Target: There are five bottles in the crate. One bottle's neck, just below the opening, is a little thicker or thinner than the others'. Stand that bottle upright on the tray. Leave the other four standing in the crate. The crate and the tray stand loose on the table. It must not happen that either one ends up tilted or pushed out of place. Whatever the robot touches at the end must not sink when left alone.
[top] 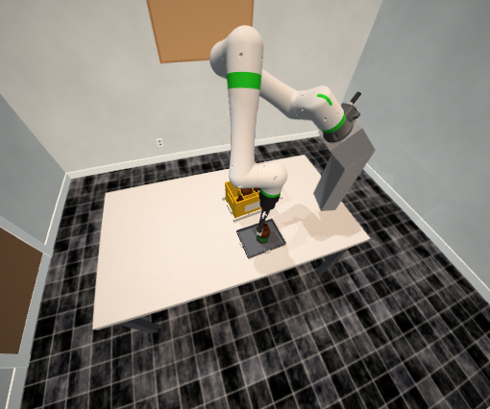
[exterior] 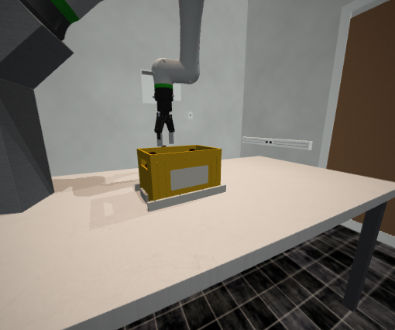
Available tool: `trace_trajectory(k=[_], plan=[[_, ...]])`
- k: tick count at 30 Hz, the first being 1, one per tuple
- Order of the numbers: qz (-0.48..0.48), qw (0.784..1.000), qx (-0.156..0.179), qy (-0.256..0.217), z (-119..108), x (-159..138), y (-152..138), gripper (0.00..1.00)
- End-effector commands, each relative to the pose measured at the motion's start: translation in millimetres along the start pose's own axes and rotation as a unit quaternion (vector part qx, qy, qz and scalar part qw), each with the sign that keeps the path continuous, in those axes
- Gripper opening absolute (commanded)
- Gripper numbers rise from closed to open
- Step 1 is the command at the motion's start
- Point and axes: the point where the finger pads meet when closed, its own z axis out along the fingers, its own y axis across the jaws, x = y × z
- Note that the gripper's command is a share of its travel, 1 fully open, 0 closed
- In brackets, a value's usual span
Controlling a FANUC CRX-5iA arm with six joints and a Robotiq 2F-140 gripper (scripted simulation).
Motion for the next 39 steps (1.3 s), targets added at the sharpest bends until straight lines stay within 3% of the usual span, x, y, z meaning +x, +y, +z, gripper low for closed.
trace_trajectory(k=[1,24,39], plan=[[0.000,1.000,0.000,0.000,-0.4,0.2,-0.5,1.00],[0.000,1.000,0.000,0.000,-15.7,0.2,-0.5,1.00],[0.000,1.000,0.000,0.000,-53.5,0.2,-0.5,1.00]])
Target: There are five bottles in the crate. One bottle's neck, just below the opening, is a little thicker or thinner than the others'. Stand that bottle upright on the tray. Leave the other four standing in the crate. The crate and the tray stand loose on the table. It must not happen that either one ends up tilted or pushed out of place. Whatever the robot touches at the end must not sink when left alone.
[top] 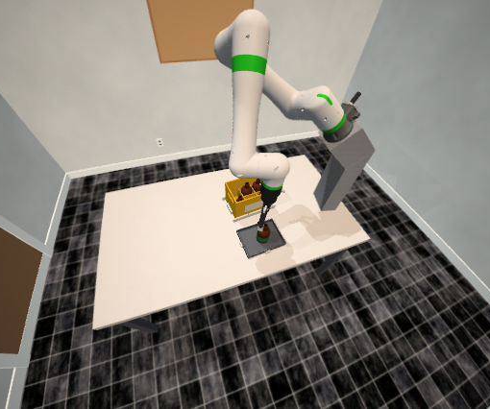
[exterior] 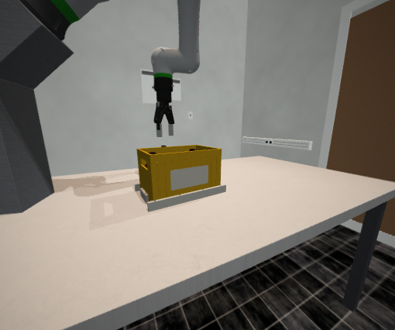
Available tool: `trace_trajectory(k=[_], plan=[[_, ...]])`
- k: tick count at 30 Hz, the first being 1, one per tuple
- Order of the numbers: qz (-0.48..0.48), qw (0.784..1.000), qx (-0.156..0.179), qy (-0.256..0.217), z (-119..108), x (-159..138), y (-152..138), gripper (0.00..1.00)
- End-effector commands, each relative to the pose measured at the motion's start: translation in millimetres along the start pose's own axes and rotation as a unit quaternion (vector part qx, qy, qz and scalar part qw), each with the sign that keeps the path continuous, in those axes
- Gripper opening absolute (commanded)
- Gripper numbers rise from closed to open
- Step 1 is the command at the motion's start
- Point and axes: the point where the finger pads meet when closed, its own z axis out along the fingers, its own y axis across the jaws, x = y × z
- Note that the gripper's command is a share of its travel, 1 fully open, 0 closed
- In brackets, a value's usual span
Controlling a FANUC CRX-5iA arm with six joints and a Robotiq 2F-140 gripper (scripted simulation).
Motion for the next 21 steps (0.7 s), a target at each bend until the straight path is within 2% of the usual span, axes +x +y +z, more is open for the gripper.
trace_trajectory(k=[1,13,21], plan=[[0.000,1.000,0.000,0.000,-7.0,0.3,-0.5,1.00],[0.000,1.000,0.000,0.000,-29.2,0.3,-0.4,1.00],[0.000,1.000,0.000,0.000,-35.6,0.3,-0.4,1.00]])
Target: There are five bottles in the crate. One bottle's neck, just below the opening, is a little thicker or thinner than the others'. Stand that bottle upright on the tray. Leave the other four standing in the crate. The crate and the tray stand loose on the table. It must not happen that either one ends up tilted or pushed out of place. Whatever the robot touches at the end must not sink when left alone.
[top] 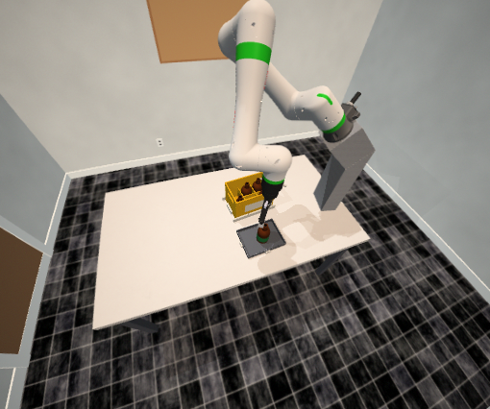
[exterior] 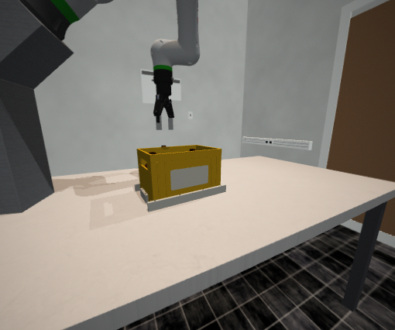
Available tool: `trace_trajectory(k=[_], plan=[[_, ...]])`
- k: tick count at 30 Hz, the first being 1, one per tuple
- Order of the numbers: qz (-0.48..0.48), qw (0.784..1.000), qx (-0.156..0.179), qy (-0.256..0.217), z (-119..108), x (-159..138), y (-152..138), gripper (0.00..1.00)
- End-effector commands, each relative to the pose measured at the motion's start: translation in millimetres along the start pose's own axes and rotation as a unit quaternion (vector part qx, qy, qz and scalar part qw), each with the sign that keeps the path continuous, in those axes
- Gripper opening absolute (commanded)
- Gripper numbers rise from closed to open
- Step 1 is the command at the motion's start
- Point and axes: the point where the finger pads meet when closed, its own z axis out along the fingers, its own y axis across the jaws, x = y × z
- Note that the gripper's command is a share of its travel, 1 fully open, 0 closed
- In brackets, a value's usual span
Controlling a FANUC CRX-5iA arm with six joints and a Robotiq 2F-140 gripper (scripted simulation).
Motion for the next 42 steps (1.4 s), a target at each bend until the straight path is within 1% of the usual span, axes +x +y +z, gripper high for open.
trace_trajectory(k=[1,10,11,42], plan=[[0.000,1.000,0.000,0.000,-2.4,0.2,-0.5,1.00],[0.000,1.000,0.000,0.000,-4.4,0.2,-0.5,1.00],[0.000,1.000,0.000,0.000,-4.4,0.2,-0.5,0.10],[0.000,1.000,0.000,0.000,-4.4,0.2,-0.5,0.10]])
